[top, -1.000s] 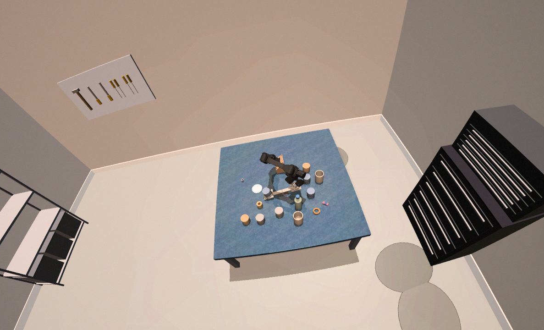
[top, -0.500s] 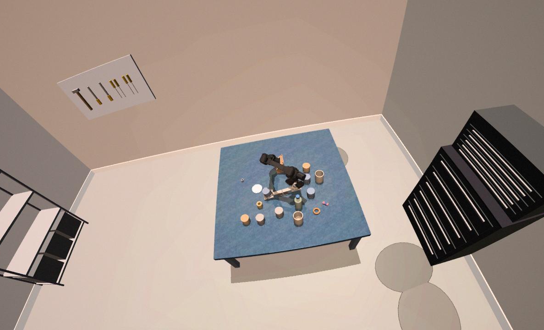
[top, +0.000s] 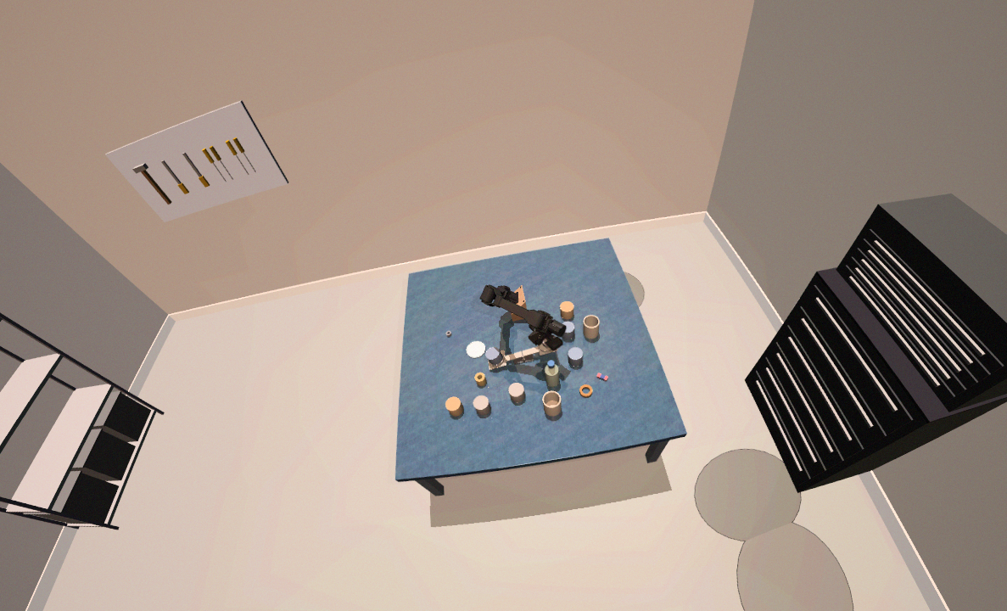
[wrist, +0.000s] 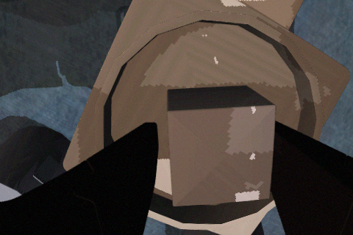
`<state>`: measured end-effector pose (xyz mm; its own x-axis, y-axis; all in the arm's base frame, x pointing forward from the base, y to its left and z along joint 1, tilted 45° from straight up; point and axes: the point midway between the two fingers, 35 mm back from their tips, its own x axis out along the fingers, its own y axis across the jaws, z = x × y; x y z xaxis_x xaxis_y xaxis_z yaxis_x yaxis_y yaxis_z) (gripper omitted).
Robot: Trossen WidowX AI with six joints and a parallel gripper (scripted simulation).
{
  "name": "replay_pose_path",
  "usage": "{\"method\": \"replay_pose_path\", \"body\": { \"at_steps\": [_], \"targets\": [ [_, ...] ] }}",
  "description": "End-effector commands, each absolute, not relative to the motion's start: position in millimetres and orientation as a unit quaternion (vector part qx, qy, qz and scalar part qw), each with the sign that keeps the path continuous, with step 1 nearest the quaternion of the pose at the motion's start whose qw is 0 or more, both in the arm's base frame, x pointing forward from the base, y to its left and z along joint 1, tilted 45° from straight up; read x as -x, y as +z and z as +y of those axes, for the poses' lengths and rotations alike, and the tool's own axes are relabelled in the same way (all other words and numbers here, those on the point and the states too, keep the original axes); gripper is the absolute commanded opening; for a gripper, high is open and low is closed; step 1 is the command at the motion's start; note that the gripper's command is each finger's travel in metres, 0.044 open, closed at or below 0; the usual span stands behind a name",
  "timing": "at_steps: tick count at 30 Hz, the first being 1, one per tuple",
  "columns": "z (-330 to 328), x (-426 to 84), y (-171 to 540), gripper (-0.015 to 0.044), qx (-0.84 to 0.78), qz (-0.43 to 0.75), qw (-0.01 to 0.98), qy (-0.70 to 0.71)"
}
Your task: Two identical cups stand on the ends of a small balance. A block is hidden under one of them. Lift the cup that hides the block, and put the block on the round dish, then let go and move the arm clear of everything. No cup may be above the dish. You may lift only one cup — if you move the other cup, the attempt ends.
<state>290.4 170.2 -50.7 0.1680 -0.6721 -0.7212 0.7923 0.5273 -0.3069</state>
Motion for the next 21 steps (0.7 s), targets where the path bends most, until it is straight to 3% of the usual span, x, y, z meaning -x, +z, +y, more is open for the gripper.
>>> {"method": "replay_pose_path", "body": {
  "at_steps": [1,6,11,21],
  "targets": [
    [168.3,-289.7,-51.6,0.0148,-0.066,0.429,0.761,-0.481],
    [168.3,-289.7,-51.6,0.0115,-0.066,0.429,0.761,-0.481],
    [177.7,-289.1,-43.6,0.0,-0.066,0.43,0.761,-0.481],
    [212.9,-281.9,-8.5,0.0,-0.067,0.431,0.761,-0.48]
  ]
}}
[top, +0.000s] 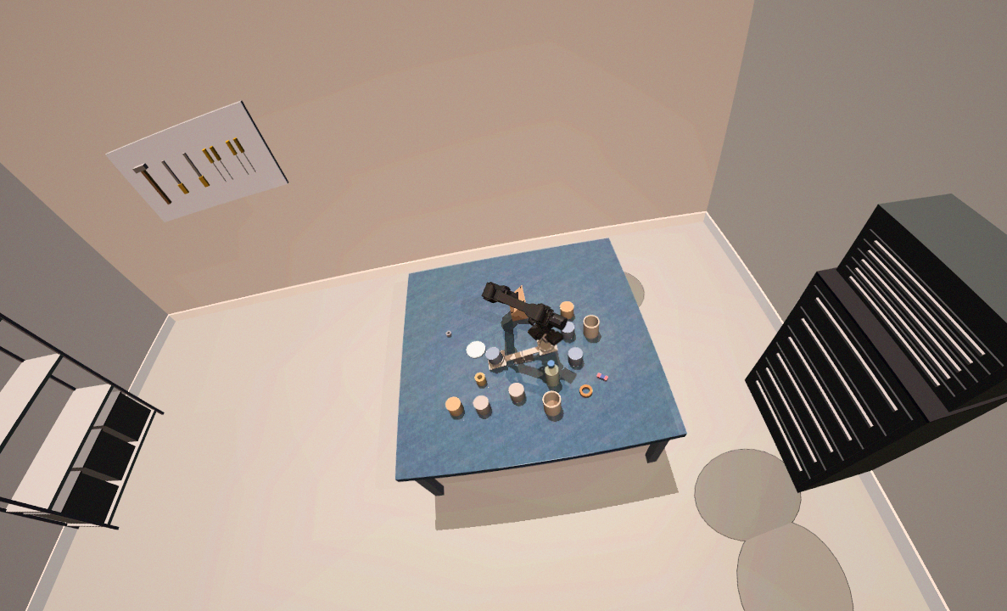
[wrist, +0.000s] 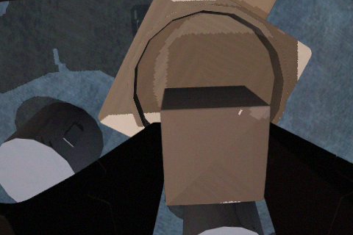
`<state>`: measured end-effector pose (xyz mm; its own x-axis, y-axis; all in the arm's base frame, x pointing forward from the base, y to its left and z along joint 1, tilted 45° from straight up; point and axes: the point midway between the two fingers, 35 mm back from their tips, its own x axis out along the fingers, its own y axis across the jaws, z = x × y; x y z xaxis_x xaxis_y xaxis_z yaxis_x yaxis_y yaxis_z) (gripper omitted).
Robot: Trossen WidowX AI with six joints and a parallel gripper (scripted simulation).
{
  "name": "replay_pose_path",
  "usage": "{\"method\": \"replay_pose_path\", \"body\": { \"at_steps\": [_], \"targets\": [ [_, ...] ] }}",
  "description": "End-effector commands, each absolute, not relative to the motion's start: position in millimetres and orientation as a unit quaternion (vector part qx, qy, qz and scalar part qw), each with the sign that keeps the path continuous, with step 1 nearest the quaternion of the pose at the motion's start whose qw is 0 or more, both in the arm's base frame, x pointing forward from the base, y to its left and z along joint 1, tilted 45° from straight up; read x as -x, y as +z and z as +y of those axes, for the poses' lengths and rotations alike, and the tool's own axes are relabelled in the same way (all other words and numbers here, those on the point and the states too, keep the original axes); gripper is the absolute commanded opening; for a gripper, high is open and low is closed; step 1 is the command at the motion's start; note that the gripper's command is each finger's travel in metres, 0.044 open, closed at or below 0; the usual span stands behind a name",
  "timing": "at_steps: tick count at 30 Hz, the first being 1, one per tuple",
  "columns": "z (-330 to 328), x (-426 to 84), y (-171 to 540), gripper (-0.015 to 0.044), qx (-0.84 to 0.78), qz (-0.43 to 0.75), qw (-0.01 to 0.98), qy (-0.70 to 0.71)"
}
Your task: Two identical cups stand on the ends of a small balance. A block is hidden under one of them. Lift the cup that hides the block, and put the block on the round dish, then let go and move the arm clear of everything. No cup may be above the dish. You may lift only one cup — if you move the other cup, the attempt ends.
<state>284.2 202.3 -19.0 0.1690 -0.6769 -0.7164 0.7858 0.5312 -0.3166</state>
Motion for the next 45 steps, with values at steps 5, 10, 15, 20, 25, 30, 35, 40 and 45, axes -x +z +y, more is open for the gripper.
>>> {"method": "replay_pose_path", "body": {
  "at_steps": [5,10,15,20,25,30,35,40,45],
  "targets": [
    [228.6,-275.5,10.5,0.0,-0.067,0.431,0.761,-0.481],
    [232.3,-273.9,16.9,0.0,-0.066,0.431,0.761,-0.48],
    [214.7,-287.1,32.8,0.0,-0.07,0.442,0.759,-0.473],
    [192.6,-300.3,50.9,0.0,-0.074,0.452,0.758,-0.465],
    [168.8,-310.9,68.3,0.0,-0.081,0.459,0.757,-0.458],
    [143.4,-318.8,85.1,0.0,-0.087,0.463,0.758,-0.452],
    [116.1,-324.3,101.1,0.0,-0.093,0.463,0.758,-0.449],
    [88.7,-326.4,116.1,0.0,-0.097,0.462,0.76,-0.446],
    [63.5,-325.0,129.5,0.0,-0.095,0.465,0.763,-0.439]
  ]
}}
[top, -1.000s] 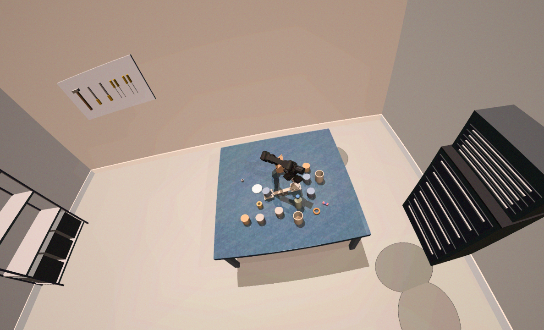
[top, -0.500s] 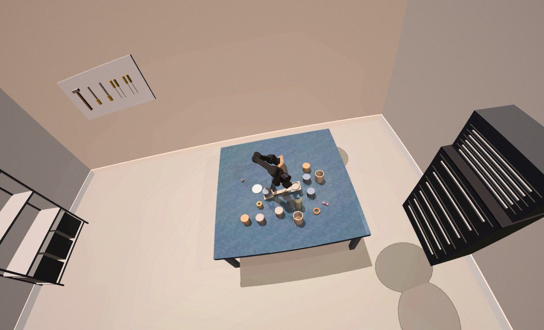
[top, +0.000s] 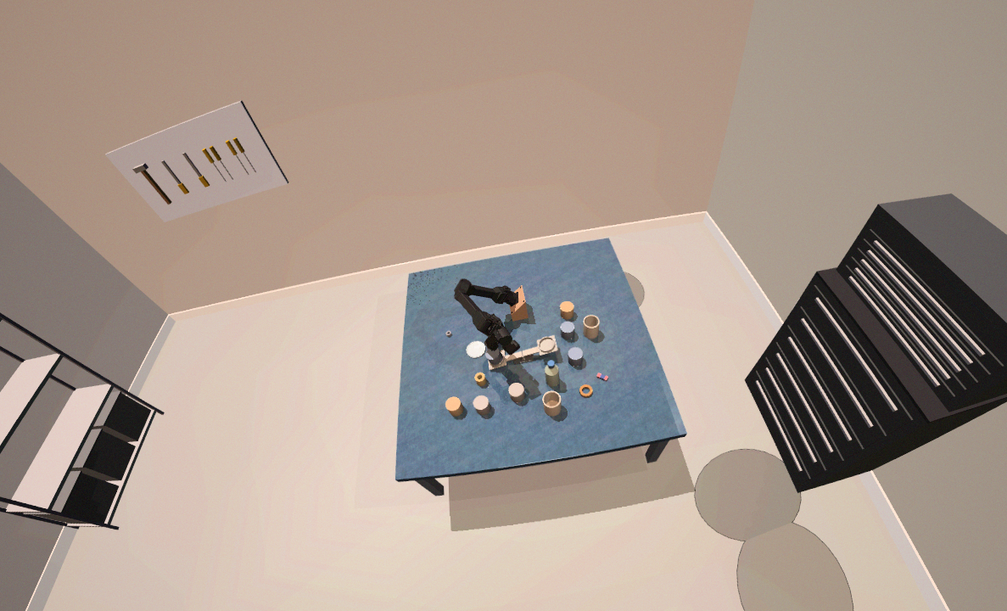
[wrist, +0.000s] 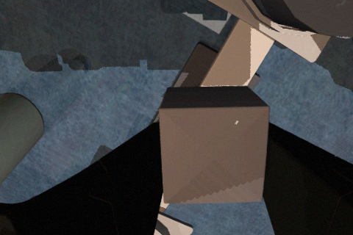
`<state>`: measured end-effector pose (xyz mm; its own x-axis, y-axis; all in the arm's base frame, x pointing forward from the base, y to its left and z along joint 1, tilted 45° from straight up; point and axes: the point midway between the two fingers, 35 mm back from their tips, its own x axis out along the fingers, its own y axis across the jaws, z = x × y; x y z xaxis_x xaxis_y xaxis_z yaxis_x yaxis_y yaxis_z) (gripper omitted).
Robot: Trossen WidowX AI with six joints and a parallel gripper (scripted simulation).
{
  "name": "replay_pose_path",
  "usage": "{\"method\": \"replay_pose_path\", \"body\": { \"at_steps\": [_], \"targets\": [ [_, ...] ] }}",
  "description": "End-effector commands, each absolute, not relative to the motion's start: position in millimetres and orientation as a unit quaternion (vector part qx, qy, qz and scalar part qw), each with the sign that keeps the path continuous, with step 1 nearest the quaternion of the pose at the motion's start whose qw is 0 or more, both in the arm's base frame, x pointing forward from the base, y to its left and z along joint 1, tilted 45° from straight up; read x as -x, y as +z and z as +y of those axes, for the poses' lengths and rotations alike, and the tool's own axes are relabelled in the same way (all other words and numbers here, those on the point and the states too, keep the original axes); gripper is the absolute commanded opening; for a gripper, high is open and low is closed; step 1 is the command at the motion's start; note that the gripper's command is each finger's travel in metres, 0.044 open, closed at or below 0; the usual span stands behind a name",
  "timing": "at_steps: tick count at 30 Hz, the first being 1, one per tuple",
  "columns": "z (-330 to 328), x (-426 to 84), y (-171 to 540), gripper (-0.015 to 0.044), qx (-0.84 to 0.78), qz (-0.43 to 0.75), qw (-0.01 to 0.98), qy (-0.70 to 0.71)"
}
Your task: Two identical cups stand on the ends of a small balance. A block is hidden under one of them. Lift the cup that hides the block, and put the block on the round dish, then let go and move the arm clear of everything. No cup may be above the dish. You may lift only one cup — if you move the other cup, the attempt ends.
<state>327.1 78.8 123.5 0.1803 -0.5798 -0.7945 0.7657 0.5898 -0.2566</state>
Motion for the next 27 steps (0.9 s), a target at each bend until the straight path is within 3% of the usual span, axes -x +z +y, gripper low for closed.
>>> {"method": "replay_pose_path", "body": {
  "at_steps": [1,27],
  "targets": [
    [58.4,-324.4,132.1,0.0,-0.095,0.465,0.764,-0.438],
    [-74.1,-272.1,184.5,0.0,-0.072,0.434,0.769,-0.464]
  ]
}}
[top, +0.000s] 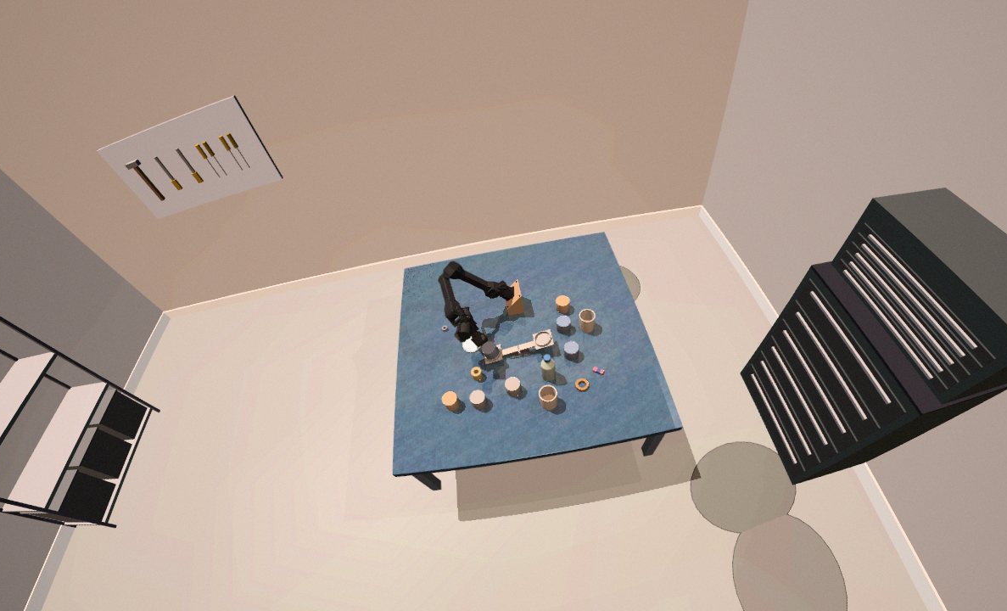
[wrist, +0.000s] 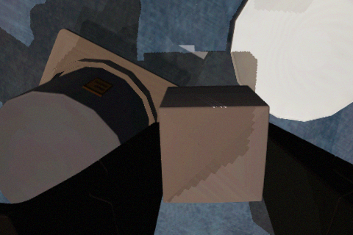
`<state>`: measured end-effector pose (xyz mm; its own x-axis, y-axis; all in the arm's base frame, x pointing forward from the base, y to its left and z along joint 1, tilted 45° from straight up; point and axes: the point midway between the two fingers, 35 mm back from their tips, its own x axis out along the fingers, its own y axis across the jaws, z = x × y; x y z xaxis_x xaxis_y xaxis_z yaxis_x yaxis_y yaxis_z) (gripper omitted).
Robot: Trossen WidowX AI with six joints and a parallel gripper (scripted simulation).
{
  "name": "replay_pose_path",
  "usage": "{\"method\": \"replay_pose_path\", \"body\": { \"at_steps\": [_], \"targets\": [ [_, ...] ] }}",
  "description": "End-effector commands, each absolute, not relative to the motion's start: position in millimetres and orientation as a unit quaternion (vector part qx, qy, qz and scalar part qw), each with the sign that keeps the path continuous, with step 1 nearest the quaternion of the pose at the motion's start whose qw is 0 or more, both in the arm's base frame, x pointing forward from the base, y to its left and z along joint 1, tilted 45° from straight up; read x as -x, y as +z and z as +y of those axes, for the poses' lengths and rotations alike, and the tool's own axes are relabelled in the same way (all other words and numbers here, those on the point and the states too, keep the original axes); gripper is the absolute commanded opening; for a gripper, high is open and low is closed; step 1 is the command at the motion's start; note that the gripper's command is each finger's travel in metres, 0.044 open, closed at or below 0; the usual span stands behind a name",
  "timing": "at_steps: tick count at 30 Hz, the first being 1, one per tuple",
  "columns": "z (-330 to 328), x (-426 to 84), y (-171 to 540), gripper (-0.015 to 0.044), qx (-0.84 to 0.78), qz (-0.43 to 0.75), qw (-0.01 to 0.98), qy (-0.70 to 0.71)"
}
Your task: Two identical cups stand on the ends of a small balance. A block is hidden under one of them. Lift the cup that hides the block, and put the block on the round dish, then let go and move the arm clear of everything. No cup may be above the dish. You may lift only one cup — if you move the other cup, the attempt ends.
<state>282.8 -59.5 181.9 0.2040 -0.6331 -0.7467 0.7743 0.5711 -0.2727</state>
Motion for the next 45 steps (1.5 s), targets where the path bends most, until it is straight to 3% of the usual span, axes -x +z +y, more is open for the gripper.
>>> {"method": "replay_pose_path", "body": {
  "at_steps": [1,9,41,45],
  "targets": [
    [-79.0,-268.4,185.9,0.0,-0.071,0.433,0.768,-0.467],
    [-108.1,-242.9,194.2,0.0,-0.058,0.424,0.762,-0.486],
    [-150.9,-253.0,151.6,0.0,-0.057,0.423,0.762,-0.486],
    [-148.8,-253.6,157.0,0.0105,-0.058,0.419,0.763,-0.488]
  ]
}}
